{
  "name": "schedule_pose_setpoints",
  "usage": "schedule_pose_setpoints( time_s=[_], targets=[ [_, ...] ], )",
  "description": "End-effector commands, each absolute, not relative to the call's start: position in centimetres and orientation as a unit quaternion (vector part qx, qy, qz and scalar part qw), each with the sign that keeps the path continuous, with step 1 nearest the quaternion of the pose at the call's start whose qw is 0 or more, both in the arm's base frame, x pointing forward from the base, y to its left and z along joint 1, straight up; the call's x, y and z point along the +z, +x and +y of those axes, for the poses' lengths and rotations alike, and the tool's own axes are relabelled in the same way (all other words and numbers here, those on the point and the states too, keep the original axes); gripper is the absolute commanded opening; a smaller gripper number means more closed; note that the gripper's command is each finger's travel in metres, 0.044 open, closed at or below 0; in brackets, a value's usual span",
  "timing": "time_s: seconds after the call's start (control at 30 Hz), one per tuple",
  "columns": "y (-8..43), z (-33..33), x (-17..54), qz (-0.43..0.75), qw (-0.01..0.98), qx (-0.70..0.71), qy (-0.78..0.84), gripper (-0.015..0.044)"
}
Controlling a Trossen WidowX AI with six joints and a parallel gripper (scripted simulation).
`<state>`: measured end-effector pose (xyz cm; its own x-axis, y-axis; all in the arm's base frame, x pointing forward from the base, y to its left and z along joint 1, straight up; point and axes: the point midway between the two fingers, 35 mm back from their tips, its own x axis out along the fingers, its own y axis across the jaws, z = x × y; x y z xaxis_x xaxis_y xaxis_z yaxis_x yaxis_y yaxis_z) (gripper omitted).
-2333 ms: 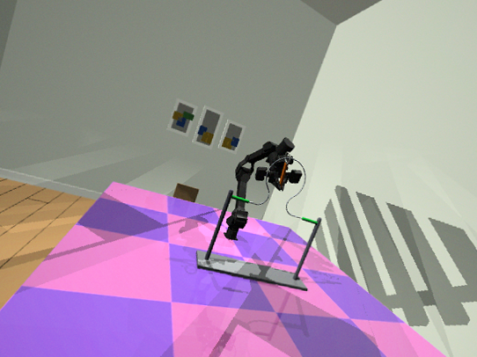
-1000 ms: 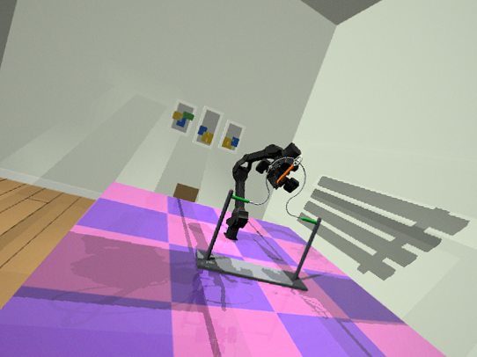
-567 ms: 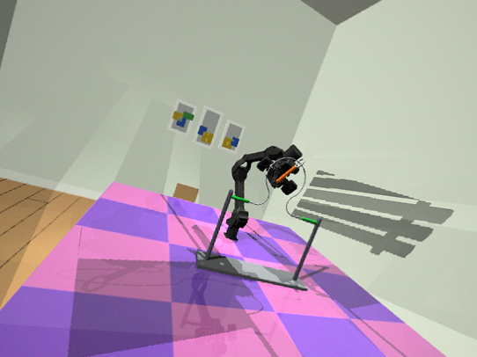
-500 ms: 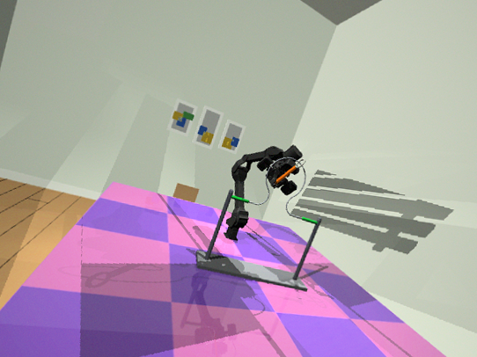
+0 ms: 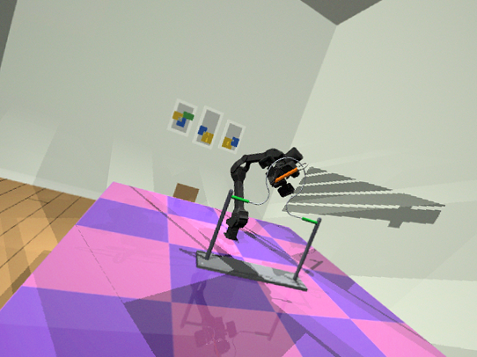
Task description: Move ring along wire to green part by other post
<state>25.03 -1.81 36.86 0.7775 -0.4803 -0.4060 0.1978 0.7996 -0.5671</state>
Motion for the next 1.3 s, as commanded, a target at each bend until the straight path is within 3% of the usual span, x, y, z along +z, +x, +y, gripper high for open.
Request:
schedule_pose_setpoints(
  time_s=[0.0, 1.27],
  targets=[
    [25.0, -2.0, 36.9, 0.274, 0.899, -0.194, -0.281, -0.0150],
    [24.9, -3.0, 38.1, 0.241, 0.802, -0.247, -0.487, -0.0150]
  ],
)
